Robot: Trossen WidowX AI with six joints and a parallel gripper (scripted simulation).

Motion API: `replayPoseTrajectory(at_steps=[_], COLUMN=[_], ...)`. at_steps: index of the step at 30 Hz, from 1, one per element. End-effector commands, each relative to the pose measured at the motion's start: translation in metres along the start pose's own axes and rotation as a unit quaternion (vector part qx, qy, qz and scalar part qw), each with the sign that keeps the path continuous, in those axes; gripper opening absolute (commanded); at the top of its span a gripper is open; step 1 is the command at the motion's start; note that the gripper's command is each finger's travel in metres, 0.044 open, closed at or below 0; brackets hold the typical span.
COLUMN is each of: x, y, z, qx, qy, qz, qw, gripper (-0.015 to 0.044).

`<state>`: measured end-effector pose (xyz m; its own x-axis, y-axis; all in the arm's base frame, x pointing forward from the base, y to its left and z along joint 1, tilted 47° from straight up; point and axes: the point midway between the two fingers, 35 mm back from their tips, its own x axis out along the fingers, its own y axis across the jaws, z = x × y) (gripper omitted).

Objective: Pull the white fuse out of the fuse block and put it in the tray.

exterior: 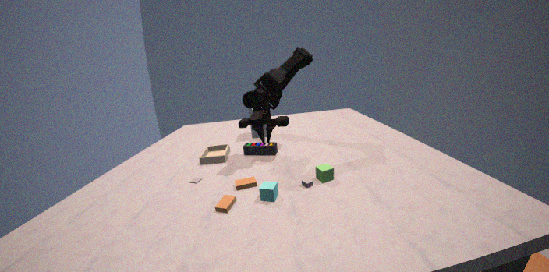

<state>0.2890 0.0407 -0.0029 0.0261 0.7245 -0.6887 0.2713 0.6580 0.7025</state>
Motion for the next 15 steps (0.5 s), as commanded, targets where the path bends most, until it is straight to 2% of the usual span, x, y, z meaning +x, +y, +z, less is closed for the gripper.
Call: replayPoseTrajectory(at_steps=[1, 15], x=[0.0034, 0.0083], y=[0.0005, 0.0001], z=[-0.0002, -0.0002], qx=[0.002, 0.0], qy=[0.001, 0.0], qz=[0.002, 0.0], qw=[1.0, 1.0], gripper=[0.0068, 0.0062])
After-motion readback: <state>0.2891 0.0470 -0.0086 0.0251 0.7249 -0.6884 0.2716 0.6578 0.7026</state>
